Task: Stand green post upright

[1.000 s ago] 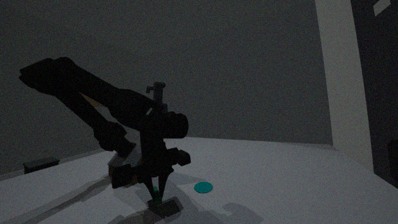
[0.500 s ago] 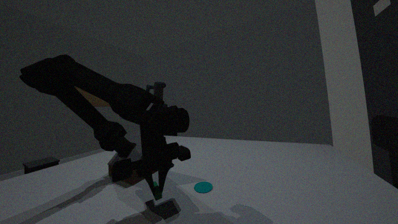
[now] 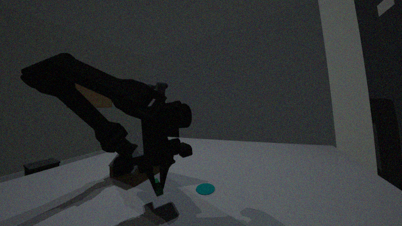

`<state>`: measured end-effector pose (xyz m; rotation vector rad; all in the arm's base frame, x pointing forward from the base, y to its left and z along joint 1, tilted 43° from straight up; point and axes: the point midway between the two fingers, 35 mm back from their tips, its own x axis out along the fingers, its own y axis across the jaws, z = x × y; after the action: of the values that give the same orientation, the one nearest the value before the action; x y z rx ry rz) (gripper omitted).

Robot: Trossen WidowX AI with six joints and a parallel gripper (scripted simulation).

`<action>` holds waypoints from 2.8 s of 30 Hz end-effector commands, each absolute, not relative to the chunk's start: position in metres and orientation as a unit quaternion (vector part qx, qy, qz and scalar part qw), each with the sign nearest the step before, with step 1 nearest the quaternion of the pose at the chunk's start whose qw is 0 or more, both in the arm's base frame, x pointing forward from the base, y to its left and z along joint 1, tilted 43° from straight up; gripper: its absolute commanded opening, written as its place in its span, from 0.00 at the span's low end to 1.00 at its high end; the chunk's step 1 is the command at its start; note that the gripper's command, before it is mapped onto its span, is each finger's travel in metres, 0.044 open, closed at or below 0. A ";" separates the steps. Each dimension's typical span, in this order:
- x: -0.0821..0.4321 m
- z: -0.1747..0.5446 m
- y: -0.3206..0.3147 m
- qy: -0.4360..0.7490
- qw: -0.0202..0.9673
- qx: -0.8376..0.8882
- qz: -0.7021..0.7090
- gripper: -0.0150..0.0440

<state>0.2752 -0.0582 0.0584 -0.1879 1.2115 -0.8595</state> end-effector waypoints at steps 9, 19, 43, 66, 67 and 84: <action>0.274 0.067 -0.049 0.552 0.731 -0.079 -0.392 0.29; 0.273 0.074 -0.043 0.554 0.729 -0.078 -0.394 0.29; 0.267 0.092 -0.030 0.557 0.724 -0.078 -0.400 0.29; 0.260 0.110 -0.017 0.558 0.719 -0.079 -0.407 0.29; 0.259 0.111 -0.017 0.558 0.718 -0.079 -0.408 0.29; 0.278 0.104 0.007 0.622 0.693 -0.202 -0.302 0.29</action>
<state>0.2719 -0.0012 0.1083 -0.3641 1.3364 -0.7549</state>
